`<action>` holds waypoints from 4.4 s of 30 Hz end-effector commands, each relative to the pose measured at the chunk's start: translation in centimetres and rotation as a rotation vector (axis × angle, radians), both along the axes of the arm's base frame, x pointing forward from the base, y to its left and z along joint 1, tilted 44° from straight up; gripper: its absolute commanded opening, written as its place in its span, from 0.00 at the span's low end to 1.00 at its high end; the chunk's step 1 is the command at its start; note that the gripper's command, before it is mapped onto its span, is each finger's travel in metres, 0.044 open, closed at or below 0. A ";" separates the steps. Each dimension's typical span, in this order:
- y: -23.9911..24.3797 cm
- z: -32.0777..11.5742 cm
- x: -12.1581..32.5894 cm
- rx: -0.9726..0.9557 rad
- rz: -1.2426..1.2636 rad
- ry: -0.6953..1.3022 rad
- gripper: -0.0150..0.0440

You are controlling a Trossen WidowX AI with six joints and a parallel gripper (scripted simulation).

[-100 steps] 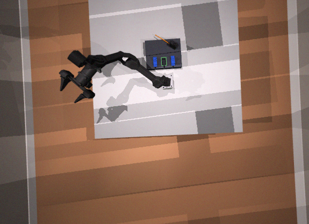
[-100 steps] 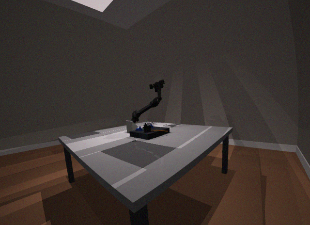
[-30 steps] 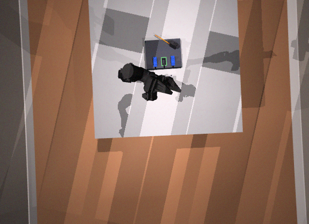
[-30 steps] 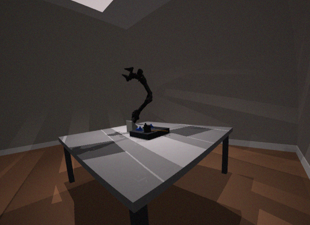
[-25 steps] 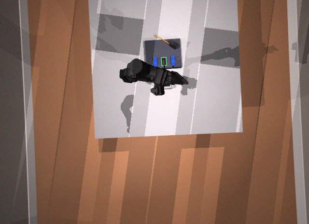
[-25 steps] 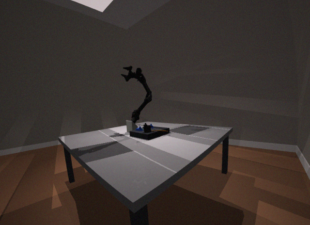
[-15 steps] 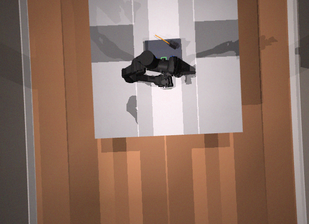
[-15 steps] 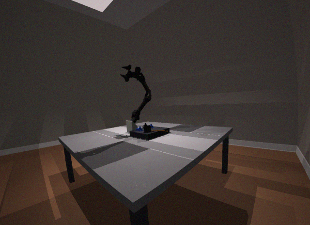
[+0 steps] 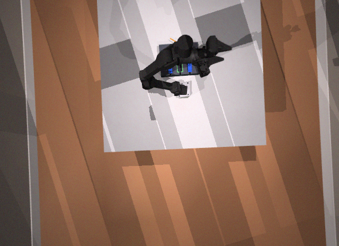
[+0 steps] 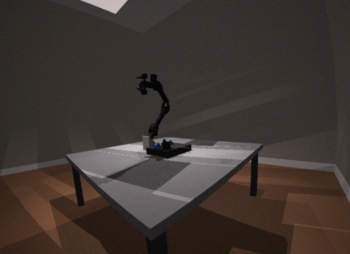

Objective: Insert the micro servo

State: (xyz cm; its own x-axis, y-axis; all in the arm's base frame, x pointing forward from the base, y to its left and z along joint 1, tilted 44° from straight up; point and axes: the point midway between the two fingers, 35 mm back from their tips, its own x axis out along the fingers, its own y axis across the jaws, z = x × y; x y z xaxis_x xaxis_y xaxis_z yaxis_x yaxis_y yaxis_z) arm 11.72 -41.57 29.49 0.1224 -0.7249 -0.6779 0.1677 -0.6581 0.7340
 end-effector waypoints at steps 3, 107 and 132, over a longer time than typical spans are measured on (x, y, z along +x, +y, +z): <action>1.5 -3.7 4.5 0.125 0.146 0.005 1.00; 38.3 -27.4 20.9 1.420 1.031 0.248 0.25; 38.5 -26.7 17.6 1.421 1.029 0.250 0.25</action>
